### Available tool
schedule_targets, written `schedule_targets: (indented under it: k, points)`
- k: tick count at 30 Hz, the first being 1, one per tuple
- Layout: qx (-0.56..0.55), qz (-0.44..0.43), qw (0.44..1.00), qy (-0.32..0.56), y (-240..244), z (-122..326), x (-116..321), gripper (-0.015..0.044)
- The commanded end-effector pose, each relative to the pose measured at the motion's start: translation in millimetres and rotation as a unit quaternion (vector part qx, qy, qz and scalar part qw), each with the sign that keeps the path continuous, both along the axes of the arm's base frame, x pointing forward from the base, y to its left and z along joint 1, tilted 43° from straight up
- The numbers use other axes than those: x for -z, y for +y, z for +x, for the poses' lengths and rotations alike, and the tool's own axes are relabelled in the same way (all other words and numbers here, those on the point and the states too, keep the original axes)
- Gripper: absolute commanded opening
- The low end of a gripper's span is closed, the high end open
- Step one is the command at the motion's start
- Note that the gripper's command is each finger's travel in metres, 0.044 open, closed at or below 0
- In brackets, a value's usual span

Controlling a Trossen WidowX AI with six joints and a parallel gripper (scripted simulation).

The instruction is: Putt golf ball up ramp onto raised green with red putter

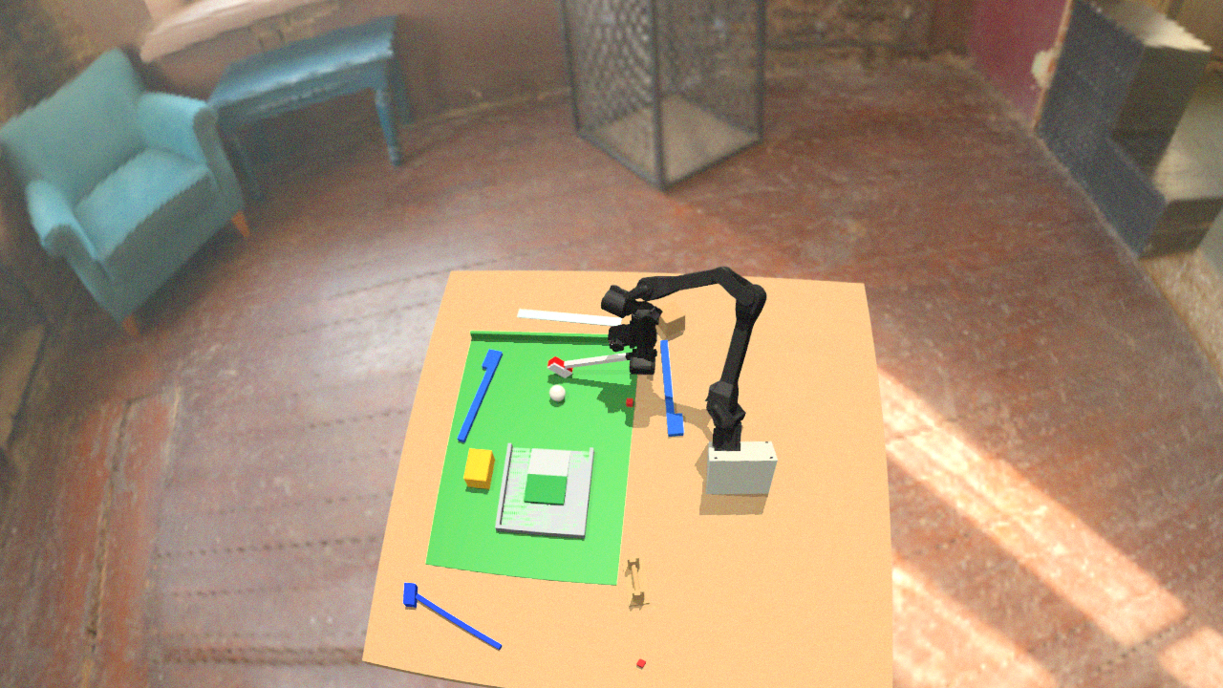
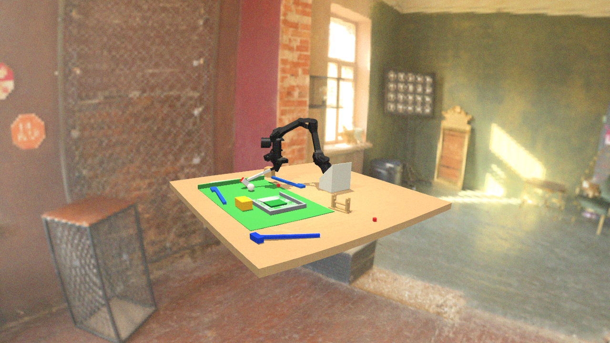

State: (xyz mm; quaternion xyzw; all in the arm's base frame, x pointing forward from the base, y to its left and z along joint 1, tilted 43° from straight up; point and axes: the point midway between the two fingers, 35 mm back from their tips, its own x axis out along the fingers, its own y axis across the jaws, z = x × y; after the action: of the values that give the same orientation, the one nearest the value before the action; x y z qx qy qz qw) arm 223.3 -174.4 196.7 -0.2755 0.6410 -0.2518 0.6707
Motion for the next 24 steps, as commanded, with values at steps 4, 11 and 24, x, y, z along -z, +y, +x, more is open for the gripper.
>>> schedule_targets:
  k: [4, 11, 24]
  points:
    - [-0.005, 0.001, 1.0, -0.004, -17.2, 3.0, -14.6, 0.0]
    - [0.001, -0.002, 1.0, -0.004, -16.0, 0.7, -13.8, 0.0]
    - [-0.005, 0.006, 1.0, -0.002, 82.5, -0.9, 81.6, 0.0]
